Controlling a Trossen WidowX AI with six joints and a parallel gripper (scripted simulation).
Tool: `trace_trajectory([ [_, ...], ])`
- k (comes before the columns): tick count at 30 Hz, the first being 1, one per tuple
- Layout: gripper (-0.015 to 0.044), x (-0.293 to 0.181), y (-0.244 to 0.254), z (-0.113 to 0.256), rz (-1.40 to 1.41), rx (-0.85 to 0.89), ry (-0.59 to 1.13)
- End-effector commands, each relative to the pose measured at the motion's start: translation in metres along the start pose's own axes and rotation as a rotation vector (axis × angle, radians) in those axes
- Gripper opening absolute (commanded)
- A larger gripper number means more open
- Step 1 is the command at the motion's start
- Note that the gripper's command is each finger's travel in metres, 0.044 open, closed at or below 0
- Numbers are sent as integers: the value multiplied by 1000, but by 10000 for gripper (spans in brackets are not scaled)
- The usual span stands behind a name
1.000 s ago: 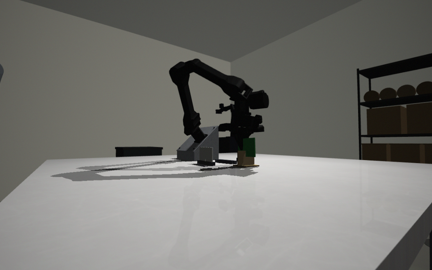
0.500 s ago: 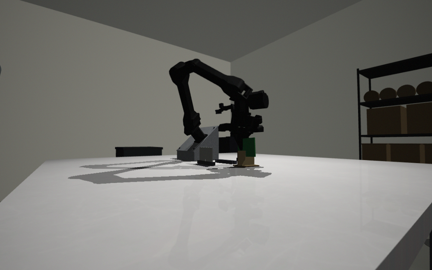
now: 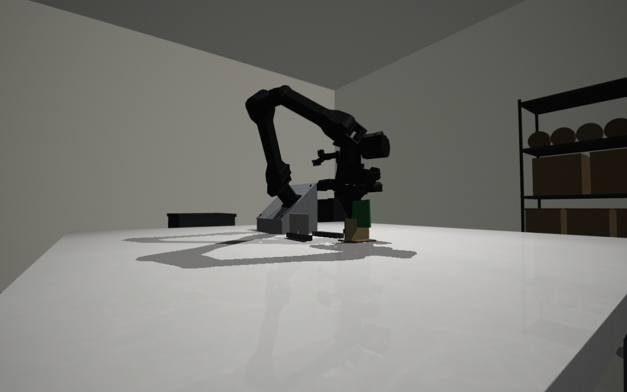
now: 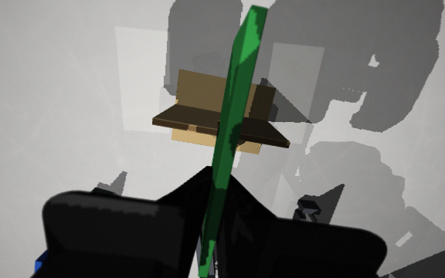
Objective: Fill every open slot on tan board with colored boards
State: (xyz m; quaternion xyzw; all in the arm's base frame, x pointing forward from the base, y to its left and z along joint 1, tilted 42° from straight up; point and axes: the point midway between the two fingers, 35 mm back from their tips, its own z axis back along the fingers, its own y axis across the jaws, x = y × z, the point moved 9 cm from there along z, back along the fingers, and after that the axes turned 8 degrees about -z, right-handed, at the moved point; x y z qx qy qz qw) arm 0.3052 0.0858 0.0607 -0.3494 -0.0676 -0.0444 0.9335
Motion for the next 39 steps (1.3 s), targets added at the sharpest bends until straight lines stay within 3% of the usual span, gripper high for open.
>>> trace_trajectory([
  [1,0,0,1,-1,0,-1,4],
  [39,0,-2,-1,-2,-2,-1,4],
])
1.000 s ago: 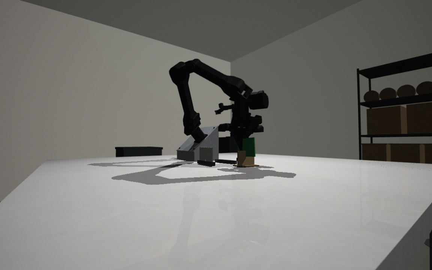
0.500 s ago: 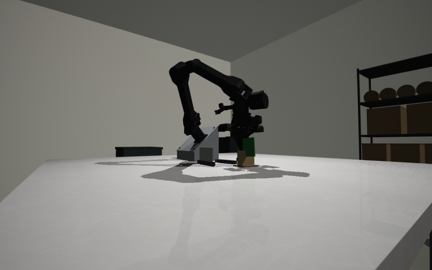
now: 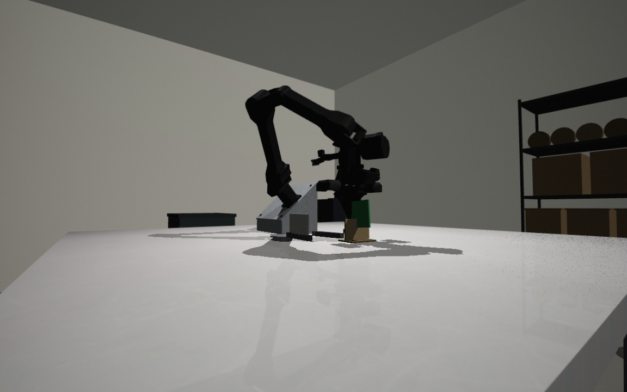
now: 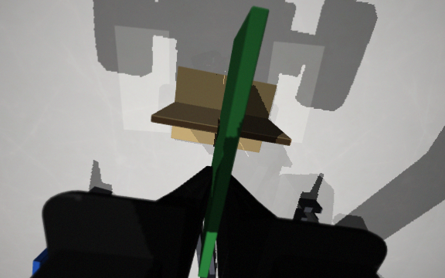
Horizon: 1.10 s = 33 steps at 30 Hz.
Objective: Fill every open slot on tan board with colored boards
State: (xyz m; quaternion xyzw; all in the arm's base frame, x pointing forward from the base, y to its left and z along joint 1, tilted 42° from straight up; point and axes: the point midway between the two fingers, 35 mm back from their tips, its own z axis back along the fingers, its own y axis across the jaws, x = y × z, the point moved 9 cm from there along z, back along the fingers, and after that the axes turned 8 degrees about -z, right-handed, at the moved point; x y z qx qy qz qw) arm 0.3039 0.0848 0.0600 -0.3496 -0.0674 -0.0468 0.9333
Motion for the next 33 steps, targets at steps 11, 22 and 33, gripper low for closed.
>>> trace_trajectory([
  [11,0,0,0,-3,-6,-1,2],
  [22,0,0,0,-5,-6,-1,2],
  [33,0,0,0,-7,-6,-1,2],
])
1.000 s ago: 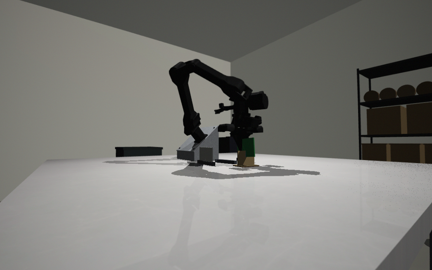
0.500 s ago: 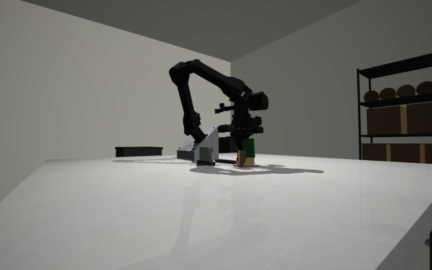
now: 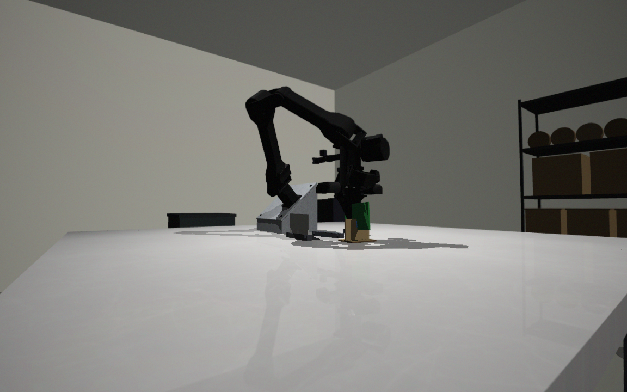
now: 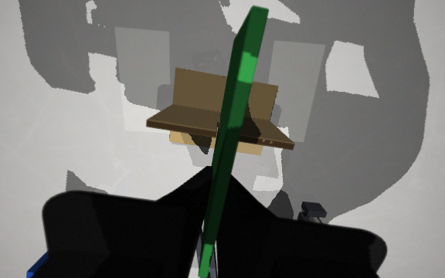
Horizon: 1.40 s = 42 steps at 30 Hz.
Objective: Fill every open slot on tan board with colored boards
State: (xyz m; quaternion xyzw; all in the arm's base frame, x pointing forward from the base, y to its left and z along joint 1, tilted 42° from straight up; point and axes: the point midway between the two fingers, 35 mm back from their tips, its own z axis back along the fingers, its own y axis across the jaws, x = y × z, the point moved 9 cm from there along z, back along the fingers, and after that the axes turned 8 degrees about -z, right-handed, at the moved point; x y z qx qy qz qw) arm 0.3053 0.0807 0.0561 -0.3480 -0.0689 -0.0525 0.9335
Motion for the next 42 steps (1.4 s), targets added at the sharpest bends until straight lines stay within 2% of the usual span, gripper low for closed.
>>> trace_trajectory([
  [1,0,-1,0,-2,5,-3,1],
  [42,0,0,0,-10,5,-4,1],
])
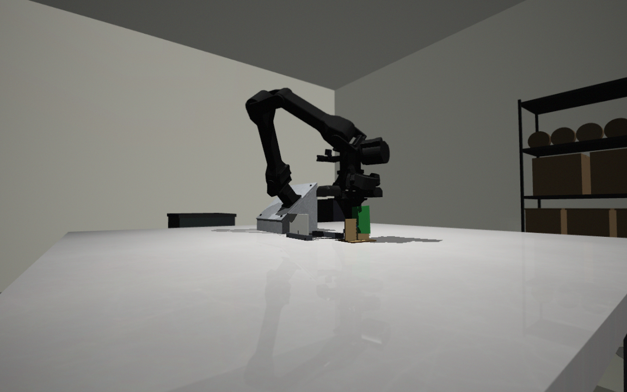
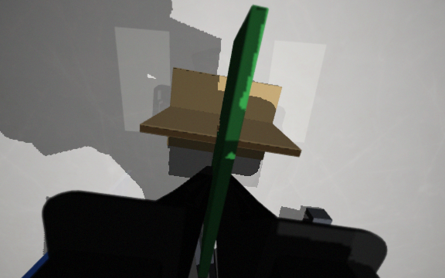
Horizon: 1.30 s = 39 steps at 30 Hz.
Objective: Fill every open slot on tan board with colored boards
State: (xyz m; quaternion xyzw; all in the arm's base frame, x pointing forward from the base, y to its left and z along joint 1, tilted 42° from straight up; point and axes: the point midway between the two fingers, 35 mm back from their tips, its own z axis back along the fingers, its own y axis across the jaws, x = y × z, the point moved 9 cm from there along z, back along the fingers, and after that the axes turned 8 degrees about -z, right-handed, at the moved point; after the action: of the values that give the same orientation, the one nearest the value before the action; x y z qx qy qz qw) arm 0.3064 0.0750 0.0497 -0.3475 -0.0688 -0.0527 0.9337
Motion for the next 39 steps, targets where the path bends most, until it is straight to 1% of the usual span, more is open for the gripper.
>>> trace_trajectory([
  [1,0,-1,0,-2,6,-5,0],
  [39,0,0,0,-7,6,-5,0],
])
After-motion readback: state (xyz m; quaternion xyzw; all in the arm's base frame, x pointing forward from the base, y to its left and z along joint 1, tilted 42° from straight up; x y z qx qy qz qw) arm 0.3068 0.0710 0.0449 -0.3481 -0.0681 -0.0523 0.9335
